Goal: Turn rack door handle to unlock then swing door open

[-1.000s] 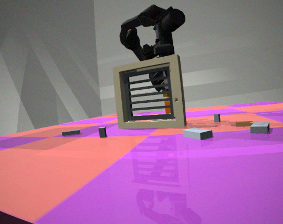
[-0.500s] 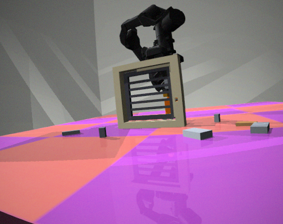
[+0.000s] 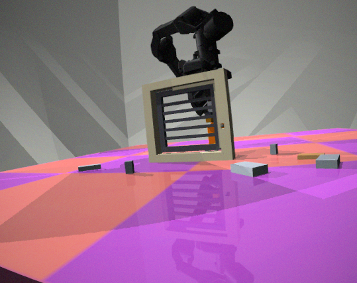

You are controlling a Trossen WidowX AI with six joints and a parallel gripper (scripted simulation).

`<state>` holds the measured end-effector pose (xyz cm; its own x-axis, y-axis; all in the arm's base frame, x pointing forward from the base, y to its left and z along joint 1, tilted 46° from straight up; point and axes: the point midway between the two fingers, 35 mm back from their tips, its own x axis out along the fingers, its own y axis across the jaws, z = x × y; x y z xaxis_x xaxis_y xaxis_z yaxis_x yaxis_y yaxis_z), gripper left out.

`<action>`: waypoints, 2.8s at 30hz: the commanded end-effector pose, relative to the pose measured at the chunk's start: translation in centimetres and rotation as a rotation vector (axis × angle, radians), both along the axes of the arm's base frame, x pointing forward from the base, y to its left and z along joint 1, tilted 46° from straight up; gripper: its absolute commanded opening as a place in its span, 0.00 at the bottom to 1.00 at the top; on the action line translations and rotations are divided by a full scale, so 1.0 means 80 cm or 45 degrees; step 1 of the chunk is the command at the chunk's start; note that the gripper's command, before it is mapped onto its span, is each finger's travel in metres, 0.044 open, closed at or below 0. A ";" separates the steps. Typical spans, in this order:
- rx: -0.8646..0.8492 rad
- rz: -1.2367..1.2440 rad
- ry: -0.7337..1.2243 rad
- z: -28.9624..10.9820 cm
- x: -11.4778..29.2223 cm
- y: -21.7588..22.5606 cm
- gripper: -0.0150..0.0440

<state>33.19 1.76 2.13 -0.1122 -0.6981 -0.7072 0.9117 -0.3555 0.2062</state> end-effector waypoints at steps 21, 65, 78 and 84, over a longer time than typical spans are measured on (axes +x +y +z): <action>-0.004 -0.004 -0.006 0.000 0.000 0.000 0.33; 0.109 0.707 0.704 0.024 -0.076 -0.013 0.30; 0.140 0.901 0.899 0.045 -0.107 -0.029 0.30; 0.154 0.989 0.987 0.055 -0.120 -0.038 0.30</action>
<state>24.10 -0.86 6.06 -0.1200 -0.6994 -0.7046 0.8031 0.3488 -0.4830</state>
